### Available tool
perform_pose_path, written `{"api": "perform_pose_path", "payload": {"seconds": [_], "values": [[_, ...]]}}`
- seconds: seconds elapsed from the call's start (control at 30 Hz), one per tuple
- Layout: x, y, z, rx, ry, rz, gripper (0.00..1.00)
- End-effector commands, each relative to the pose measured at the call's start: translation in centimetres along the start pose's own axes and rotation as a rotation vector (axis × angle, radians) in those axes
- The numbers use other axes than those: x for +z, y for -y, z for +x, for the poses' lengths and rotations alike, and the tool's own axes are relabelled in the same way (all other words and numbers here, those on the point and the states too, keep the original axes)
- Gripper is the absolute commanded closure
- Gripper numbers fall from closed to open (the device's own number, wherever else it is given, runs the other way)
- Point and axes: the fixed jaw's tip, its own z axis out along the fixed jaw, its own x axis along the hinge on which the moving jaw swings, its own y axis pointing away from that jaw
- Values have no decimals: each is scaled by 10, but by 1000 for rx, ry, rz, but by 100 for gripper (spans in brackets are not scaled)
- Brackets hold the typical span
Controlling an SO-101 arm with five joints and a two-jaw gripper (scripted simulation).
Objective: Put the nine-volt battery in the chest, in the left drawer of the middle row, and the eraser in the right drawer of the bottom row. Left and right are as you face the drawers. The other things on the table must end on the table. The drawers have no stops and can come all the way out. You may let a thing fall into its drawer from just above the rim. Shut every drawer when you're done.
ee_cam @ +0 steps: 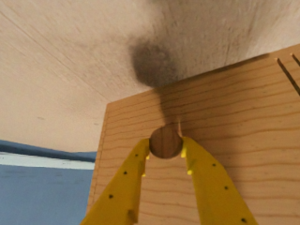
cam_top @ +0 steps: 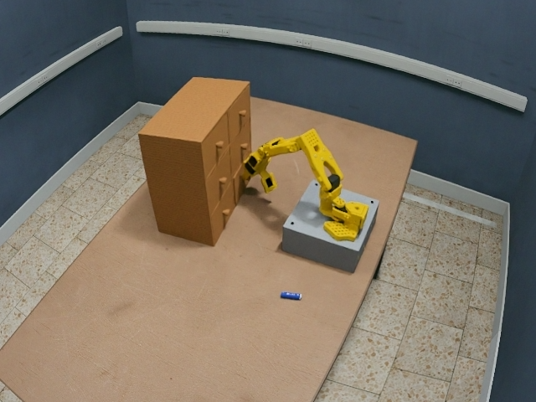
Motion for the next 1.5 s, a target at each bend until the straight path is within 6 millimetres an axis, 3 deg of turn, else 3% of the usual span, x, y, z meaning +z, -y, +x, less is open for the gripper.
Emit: {"api": "perform_pose_path", "payload": {"seconds": [0.0, 0.3, 1.47], "values": [[0, 1, 1, -2, -5, 3, 100], [-1, 0, 1, 0, -5, 1, 100], [-3, 0, 1, 1, -5, 1, 79]]}}
